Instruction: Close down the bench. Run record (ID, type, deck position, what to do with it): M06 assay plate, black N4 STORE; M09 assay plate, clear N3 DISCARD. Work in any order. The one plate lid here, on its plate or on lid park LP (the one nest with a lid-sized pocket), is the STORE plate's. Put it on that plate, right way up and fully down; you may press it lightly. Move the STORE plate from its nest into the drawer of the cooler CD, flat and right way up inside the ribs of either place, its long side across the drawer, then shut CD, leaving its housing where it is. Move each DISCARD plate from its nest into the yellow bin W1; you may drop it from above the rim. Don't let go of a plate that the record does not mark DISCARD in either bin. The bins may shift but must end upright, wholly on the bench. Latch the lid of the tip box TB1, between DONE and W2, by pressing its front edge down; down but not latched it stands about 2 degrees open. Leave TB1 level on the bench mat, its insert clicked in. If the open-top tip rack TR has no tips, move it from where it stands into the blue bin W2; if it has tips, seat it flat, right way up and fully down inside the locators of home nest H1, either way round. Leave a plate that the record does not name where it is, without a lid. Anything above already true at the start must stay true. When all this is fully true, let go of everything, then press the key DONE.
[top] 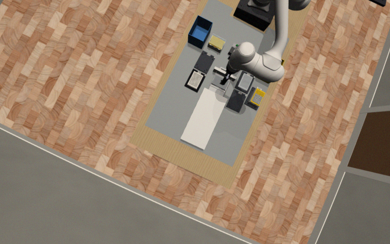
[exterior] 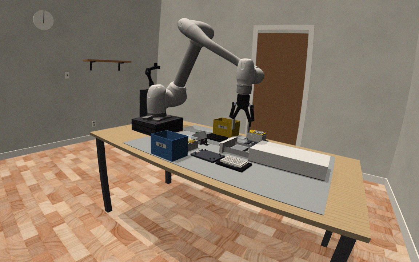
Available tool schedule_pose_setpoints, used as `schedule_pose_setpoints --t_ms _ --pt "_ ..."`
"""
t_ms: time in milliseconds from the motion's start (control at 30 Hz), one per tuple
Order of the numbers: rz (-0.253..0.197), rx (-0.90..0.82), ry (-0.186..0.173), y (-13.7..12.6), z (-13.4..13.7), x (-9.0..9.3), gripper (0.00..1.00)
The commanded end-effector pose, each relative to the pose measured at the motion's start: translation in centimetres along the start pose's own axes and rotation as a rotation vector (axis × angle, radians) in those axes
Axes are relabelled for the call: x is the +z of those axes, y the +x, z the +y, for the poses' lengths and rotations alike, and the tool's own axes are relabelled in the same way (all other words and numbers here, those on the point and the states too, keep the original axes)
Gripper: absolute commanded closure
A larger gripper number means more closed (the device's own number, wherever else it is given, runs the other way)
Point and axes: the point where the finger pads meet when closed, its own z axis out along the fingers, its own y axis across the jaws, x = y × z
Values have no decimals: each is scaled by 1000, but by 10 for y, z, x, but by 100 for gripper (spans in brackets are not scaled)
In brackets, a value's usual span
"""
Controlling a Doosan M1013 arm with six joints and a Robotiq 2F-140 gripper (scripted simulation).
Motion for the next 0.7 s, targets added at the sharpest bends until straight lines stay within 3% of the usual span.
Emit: schedule_pose_setpoints --t_ms 0,667 --pt "0 0 0 0 -3 1 34" --pt "0 0 0 0 -73 18 43"
